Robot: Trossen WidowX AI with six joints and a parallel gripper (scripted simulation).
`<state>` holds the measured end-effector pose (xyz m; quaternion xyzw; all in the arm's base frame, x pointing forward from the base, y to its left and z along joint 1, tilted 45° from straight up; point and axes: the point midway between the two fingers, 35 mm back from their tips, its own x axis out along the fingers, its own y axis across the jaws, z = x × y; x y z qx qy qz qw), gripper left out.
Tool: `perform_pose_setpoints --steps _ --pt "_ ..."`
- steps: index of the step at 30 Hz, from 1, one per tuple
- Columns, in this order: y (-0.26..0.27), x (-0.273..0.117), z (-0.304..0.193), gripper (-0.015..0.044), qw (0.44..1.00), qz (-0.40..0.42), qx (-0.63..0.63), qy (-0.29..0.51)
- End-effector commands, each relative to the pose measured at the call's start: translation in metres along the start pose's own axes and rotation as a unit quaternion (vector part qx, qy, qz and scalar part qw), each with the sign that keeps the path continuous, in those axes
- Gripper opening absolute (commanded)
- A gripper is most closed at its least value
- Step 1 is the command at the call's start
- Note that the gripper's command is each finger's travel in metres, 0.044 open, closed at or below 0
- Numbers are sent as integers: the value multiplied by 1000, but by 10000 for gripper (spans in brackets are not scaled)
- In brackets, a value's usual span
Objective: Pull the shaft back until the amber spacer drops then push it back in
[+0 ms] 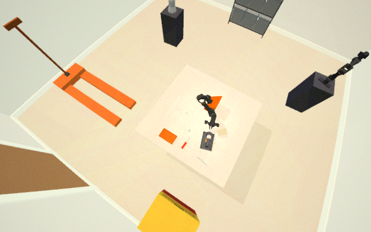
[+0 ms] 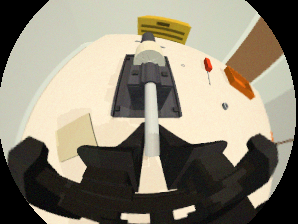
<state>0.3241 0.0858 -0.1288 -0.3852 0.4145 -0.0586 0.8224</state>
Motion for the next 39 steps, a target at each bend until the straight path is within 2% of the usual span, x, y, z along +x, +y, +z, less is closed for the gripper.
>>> perform_pose_setpoints --steps 1,39 --pt "0 0 3 0 1000 1 3 -4" --pt "0 2 5 0 1000 1 3 -4"
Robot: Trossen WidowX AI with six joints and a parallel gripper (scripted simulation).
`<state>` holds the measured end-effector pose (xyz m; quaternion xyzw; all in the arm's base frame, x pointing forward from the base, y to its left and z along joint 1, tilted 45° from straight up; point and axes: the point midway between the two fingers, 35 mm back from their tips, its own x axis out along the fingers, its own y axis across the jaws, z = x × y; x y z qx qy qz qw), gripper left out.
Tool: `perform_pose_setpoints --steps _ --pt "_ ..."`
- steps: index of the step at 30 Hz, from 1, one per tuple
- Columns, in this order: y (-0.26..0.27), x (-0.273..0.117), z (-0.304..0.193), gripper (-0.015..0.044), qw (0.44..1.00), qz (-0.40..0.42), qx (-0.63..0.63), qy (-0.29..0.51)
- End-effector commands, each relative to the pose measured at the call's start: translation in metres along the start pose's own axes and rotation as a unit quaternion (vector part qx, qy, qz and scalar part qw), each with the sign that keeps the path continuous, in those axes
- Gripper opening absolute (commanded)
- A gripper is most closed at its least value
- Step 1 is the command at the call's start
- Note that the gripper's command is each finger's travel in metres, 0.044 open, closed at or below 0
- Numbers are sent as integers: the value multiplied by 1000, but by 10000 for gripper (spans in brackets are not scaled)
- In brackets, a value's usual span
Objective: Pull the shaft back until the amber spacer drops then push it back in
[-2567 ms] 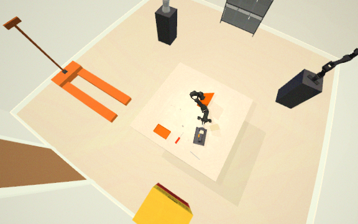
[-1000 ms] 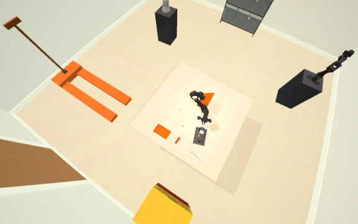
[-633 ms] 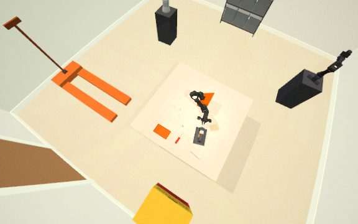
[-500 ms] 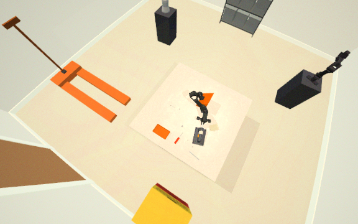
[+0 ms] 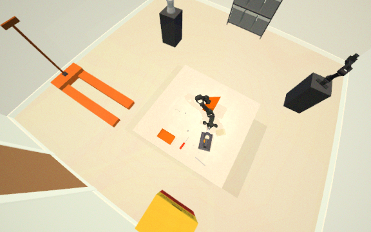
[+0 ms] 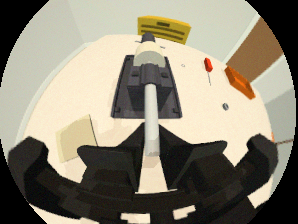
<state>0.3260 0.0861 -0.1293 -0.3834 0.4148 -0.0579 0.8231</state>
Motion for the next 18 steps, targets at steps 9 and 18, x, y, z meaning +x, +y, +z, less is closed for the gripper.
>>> perform_pose_setpoints --steps 9,18 --pt "0 2 5 0 1000 -1 2 -4" --pt "0 2 5 0 1000 -1 2 -4"
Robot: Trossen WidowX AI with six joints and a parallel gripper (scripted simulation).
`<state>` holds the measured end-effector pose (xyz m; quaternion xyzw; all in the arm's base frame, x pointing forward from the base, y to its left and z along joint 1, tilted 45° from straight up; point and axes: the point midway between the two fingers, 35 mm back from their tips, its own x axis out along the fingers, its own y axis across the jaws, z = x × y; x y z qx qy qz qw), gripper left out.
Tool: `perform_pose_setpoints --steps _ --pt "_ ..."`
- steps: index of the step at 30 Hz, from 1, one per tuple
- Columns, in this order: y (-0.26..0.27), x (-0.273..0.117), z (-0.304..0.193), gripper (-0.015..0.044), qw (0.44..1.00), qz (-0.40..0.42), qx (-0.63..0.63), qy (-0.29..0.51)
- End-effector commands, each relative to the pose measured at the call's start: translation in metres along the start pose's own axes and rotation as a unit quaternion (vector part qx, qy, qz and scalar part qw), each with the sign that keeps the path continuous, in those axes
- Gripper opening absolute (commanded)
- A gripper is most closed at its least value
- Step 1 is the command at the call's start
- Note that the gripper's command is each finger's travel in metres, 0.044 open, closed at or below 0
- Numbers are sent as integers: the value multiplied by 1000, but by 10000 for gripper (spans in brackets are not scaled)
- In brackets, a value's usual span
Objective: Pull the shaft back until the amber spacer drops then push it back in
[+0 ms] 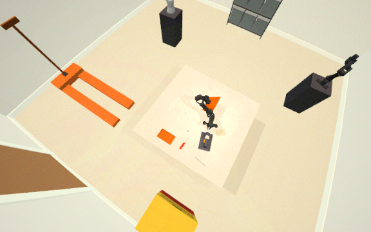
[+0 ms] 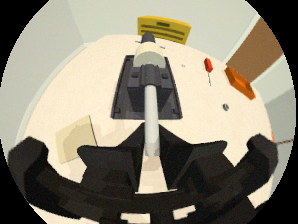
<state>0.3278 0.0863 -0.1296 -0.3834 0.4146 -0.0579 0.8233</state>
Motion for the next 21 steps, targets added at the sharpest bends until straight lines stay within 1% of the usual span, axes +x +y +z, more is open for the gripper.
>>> perform_pose_setpoints --steps 1,21 --pt "0 1 4 0 1000 0 2 -3" --pt "0 3 5 0 1000 -1 2 -3"
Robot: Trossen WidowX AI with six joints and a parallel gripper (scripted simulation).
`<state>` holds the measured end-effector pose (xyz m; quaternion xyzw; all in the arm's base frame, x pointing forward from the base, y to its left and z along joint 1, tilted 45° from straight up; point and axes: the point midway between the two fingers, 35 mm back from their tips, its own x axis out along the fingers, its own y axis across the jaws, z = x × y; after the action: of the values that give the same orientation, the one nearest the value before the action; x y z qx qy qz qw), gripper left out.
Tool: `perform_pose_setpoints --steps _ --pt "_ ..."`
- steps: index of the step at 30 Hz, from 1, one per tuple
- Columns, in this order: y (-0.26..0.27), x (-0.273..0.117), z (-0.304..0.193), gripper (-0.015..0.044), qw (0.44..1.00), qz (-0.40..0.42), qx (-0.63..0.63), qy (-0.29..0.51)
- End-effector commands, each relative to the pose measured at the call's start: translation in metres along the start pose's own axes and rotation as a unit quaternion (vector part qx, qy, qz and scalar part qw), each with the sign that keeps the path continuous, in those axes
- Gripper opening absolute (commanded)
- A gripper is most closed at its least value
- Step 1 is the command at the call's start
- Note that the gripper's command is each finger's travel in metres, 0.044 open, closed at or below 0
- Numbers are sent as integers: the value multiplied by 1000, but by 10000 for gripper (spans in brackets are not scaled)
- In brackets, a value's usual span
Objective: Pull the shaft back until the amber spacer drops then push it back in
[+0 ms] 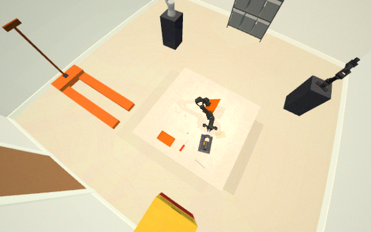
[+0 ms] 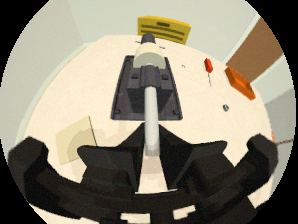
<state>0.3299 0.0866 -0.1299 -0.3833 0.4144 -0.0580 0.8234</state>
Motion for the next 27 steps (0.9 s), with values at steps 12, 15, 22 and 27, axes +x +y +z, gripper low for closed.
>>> perform_pose_setpoints --steps 12,15,22,27 --pt "0 2 5 0 1000 0 2 -3" --pt "0 2 5 0 1000 0 2 -3" --pt "0 3 5 0 1000 0 2 -3" --pt "0 3 6 0 1000 0 2 -3"
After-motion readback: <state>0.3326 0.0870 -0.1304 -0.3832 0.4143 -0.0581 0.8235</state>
